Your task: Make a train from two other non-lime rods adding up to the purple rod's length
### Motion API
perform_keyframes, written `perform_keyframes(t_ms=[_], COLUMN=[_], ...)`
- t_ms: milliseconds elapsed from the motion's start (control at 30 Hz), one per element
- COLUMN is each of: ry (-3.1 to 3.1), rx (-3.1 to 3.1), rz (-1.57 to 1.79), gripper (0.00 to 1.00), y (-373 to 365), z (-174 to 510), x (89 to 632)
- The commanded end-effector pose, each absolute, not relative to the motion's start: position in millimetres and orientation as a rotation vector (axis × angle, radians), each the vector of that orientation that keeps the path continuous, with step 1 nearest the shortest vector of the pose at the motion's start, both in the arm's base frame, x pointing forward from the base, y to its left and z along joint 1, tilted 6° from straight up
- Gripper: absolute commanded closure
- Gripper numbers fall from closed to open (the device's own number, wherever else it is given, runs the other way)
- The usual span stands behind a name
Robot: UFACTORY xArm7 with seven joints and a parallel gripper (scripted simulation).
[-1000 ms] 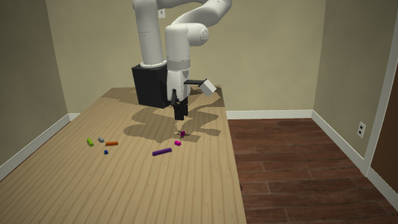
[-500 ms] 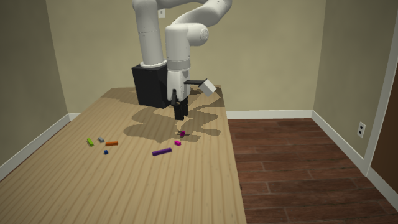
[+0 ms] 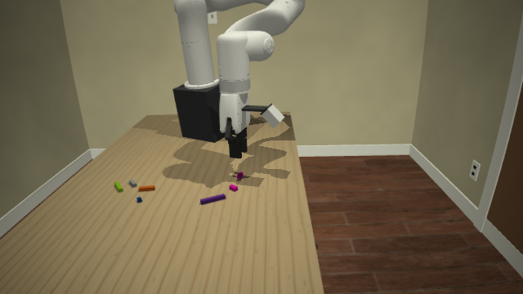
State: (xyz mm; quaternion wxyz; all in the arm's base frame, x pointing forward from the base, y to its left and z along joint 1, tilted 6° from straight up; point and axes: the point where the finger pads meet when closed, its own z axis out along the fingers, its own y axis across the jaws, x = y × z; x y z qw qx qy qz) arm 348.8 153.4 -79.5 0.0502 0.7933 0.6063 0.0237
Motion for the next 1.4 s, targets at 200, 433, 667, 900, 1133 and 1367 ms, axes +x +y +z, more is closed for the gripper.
perform_keyframes(t_ms=[200, 433, 667, 900, 1133, 1367], ry=[1.845, 1.845, 1.845, 1.845, 1.845, 1.845], rx=[2.416, 2.416, 2.416, 2.416, 2.416, 2.415], rz=[0.077, 0.077, 0.077, 0.077, 0.077, 0.077], gripper=[0.64, 0.64, 0.64, 0.64, 0.64, 0.64], y=[154, 153, 153, 152, 152, 152], z=[-85, -94, -102, -113, -119, -126], x=[350, 351, 352, 353, 354, 354])
